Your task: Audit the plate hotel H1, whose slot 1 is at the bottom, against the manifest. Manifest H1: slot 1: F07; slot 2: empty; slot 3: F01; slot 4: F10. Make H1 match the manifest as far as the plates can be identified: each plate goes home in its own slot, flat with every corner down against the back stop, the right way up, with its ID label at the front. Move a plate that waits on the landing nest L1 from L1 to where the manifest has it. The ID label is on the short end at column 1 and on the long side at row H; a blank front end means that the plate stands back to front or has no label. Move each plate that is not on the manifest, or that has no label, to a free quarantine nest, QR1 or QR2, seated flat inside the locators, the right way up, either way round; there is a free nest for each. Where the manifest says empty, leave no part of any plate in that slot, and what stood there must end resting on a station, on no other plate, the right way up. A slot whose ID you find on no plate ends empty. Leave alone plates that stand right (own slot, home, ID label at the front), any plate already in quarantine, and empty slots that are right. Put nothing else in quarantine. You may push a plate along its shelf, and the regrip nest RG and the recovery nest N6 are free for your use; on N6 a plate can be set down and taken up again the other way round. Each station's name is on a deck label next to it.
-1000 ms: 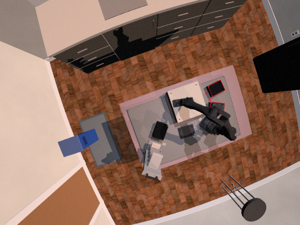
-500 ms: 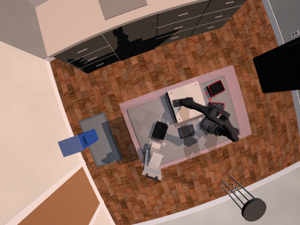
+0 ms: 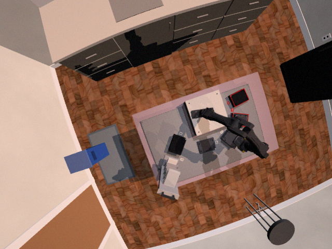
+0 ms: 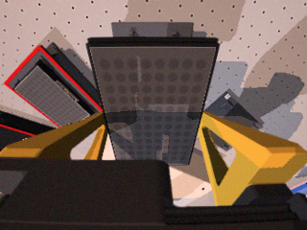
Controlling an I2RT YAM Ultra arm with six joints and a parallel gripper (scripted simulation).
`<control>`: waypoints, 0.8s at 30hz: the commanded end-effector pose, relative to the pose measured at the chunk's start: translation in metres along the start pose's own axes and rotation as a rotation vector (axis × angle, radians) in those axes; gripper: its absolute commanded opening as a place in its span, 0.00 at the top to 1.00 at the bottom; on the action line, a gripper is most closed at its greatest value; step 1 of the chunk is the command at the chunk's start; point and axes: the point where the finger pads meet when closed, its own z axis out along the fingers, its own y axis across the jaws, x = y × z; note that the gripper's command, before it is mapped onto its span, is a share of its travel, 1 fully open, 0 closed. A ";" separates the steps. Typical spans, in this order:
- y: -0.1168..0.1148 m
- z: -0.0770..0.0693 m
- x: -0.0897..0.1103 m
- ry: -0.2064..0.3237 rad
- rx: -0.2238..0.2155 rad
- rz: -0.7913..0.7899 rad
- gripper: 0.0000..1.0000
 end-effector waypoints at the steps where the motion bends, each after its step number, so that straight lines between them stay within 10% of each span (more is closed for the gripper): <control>1: 0.000 -0.013 0.005 0.011 0.000 0.001 0.14; 24: 0.000 -0.063 0.004 0.011 0.000 0.001 0.14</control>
